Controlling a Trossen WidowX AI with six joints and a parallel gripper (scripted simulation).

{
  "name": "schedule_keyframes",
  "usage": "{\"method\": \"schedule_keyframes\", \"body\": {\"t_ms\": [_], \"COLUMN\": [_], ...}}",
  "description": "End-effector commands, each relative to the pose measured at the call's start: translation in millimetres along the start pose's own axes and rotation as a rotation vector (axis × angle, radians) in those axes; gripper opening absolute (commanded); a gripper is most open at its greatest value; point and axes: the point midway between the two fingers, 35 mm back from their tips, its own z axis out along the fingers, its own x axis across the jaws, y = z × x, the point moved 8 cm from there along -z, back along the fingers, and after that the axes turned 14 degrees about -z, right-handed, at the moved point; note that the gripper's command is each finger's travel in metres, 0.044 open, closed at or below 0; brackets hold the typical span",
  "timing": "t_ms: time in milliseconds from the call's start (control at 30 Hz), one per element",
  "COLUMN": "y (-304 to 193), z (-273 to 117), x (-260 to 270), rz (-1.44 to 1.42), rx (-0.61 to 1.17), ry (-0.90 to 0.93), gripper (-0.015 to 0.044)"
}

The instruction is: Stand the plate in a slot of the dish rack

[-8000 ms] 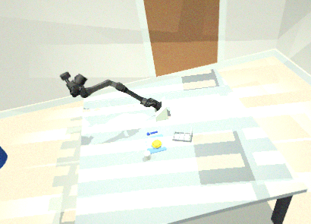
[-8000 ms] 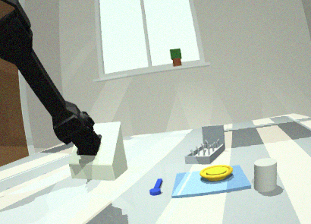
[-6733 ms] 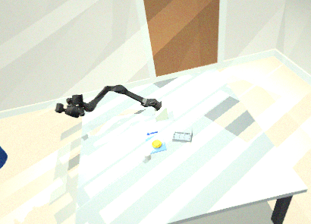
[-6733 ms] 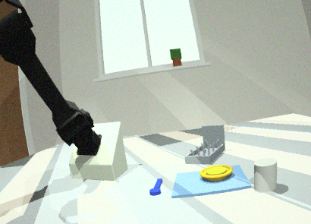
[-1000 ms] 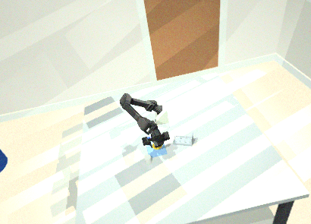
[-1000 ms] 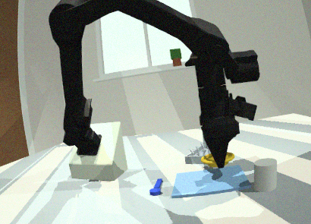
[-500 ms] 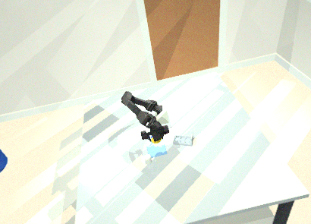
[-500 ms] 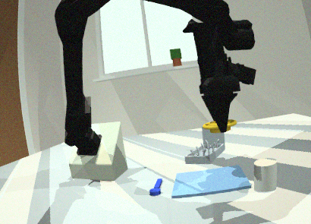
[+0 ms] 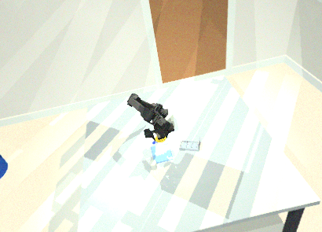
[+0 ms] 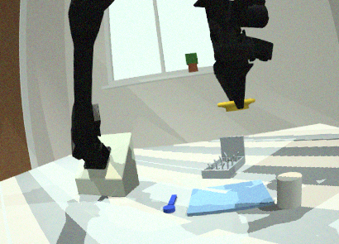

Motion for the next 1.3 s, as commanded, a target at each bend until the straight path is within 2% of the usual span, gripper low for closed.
{"method": "schedule_keyframes", "body": {"t_ms": [0, 100, 533, 767, 1267], "y": [1, 0, -35, -35, -33], "z": [-11, -12, -13, -10, 38], "x": [0, 6, 111, 111, 101], "rz": [0.005, 0.026, 0.431, 0.425, 0.159], "rx": [0.002, 0.002, 0.019, 0.027, 0.135], "ry": [0.001, 0.003, 0.006, 0.015, 0.274], "gripper": [0.0000, 0.0000, 0.0000, 0.0000, 0.0000]}}
